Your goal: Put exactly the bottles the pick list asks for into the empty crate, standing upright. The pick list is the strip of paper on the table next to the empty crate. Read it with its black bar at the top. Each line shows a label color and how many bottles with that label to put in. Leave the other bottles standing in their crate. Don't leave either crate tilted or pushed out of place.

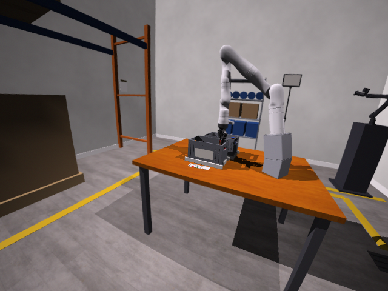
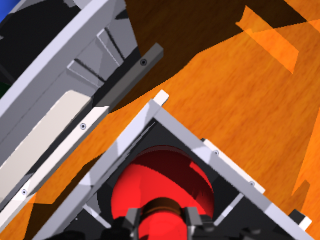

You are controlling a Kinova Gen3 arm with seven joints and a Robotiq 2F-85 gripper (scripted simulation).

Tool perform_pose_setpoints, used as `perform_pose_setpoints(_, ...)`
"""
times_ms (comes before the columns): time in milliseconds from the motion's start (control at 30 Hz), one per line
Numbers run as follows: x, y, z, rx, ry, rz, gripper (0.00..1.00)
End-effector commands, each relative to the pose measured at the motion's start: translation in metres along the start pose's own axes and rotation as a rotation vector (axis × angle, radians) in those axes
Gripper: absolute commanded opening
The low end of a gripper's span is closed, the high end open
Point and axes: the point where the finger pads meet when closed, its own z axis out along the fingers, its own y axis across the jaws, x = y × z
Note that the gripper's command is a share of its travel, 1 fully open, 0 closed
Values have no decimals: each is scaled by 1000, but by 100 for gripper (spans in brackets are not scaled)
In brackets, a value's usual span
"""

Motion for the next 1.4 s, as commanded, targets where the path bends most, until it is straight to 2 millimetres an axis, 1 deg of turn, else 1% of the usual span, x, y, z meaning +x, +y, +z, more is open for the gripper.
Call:
perform_pose_setpoints(0,0,0,1,1,-1,0,10)
perform_pose_setpoints(633,0,0,10,1,-1,0,10)
perform_pose_setpoints(1000,0,0,10,1,-1,0,10)
perform_pose_setpoints(1033,0,0,14,1,-1,0,67)
perform_pose_setpoints(1367,0,0,14,1,-1,0,67)
